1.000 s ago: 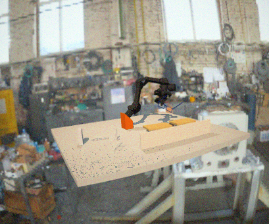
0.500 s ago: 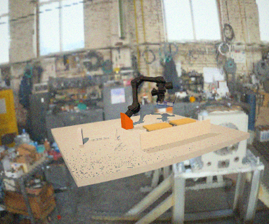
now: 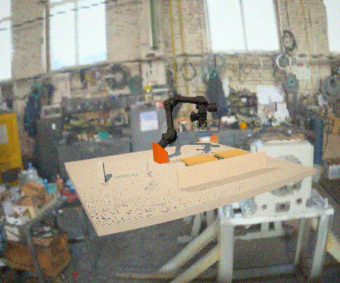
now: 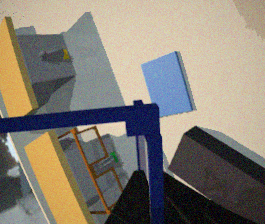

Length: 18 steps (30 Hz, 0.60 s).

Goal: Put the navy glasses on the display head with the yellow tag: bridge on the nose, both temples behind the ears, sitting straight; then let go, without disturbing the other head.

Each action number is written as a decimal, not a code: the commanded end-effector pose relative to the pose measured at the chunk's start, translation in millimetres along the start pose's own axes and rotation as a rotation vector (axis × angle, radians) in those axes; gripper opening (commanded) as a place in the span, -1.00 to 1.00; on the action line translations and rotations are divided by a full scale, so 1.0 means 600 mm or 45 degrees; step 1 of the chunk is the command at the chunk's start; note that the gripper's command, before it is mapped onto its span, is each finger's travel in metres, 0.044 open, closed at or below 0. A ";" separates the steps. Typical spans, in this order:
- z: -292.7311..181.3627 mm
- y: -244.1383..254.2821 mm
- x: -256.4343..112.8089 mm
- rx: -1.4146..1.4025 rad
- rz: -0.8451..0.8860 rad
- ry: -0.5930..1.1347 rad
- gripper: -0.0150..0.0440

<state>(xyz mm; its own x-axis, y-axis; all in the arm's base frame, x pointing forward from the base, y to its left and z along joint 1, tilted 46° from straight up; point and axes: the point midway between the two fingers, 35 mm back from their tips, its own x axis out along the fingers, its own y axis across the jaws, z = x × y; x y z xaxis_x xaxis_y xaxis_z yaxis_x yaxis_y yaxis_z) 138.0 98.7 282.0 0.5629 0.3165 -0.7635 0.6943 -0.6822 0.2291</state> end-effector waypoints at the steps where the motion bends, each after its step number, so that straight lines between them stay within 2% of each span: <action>1: -0.001 0.000 0.000 -0.005 -0.001 0.002 -0.49; 18: -0.001 0.001 0.007 -0.028 -0.007 -0.021 -0.49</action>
<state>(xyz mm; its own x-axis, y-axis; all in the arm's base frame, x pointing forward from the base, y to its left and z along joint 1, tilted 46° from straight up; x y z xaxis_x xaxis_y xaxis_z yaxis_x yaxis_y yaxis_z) 138.6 98.9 281.4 0.5602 0.3150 -0.7661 0.6983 -0.6771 0.2323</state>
